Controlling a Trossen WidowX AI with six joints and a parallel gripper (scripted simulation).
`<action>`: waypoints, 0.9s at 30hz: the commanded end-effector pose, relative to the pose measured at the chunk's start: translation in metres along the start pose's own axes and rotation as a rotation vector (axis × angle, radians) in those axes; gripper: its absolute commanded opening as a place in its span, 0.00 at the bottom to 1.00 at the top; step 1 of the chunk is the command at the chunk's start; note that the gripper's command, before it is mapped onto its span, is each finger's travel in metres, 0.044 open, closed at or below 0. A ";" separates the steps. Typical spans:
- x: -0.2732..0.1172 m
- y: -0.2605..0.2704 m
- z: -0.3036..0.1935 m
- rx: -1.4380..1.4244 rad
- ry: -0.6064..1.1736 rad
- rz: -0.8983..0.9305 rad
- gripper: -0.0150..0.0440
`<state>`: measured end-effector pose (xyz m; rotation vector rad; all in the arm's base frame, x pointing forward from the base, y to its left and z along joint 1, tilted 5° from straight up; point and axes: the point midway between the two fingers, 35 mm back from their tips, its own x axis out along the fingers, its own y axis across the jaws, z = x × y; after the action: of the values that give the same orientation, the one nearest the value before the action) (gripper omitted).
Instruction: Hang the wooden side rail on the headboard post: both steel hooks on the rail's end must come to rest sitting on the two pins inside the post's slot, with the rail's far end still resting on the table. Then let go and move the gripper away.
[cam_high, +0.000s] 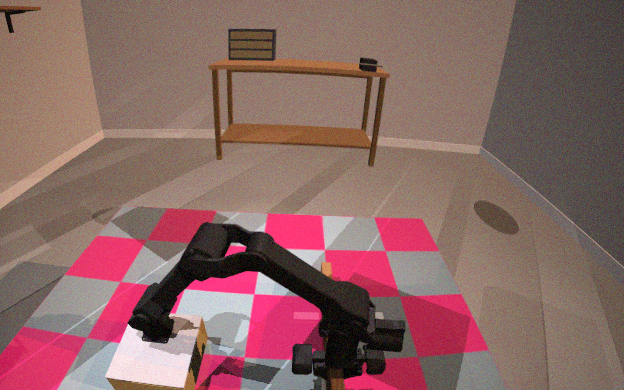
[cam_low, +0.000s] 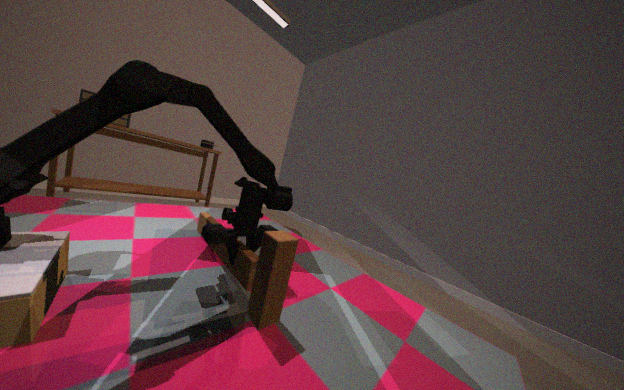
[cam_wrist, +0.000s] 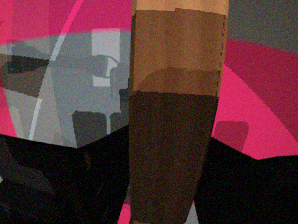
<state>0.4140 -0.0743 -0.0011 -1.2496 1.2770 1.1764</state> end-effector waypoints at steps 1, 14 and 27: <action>-0.003 -0.003 -0.002 -0.002 0.004 -0.014 0.25; -0.002 -0.001 -0.004 -0.002 0.004 -0.014 0.25; -0.002 0.000 -0.005 -0.002 0.004 -0.014 0.25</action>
<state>0.4133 -0.0776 -0.0012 -1.2521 1.2726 1.1698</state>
